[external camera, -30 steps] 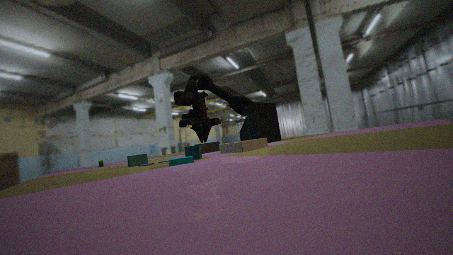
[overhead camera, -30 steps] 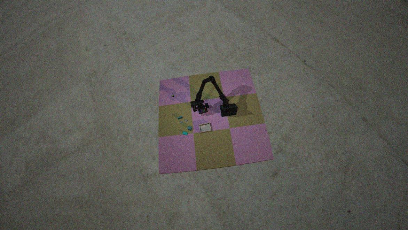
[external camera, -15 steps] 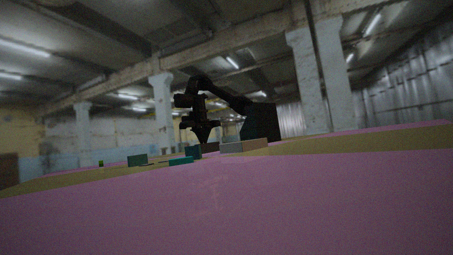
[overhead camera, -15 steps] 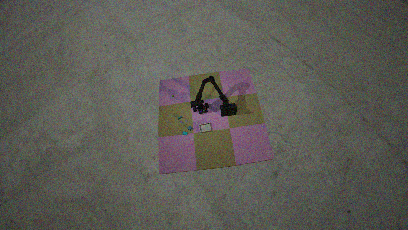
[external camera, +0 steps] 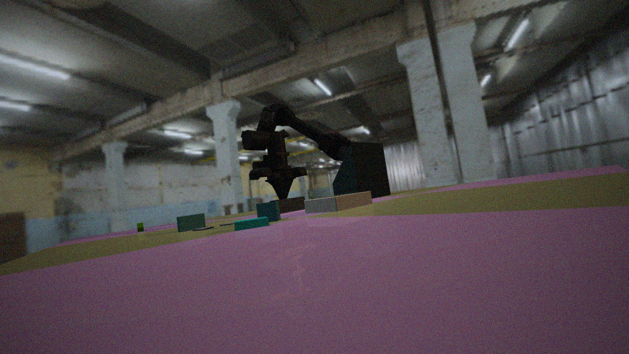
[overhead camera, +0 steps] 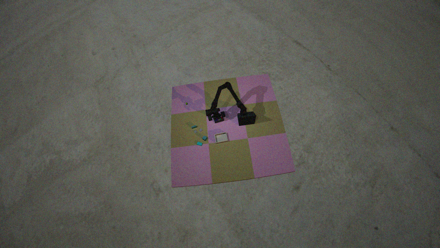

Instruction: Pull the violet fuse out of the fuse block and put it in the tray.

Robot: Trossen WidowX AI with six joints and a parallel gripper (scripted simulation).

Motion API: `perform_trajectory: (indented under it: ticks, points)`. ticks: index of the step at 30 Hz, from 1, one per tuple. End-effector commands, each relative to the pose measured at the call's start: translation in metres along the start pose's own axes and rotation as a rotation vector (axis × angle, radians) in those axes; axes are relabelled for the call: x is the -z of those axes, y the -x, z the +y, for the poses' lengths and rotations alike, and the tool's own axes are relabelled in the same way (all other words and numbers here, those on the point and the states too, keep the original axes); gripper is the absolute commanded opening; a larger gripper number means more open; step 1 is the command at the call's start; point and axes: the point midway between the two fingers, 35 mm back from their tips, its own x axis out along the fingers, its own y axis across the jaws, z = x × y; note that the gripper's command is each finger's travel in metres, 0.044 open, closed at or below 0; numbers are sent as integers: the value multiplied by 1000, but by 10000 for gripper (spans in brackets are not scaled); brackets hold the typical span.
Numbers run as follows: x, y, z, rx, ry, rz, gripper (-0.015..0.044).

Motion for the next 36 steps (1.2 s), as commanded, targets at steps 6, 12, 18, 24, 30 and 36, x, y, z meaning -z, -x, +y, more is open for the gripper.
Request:
perform_trajectory:
  ticks: [6,12,18,24,30,36]
  points:
    - [0,1,0,0,0,0,0]
    - [0,4,0,0,0,0,0]
    - [0,7,0,0,1,0,0]
    - [0,10,1,0,1,0,0]
    - [0,12,1,0,2,0,0]
    - [1,15,1,0,3,0,0]
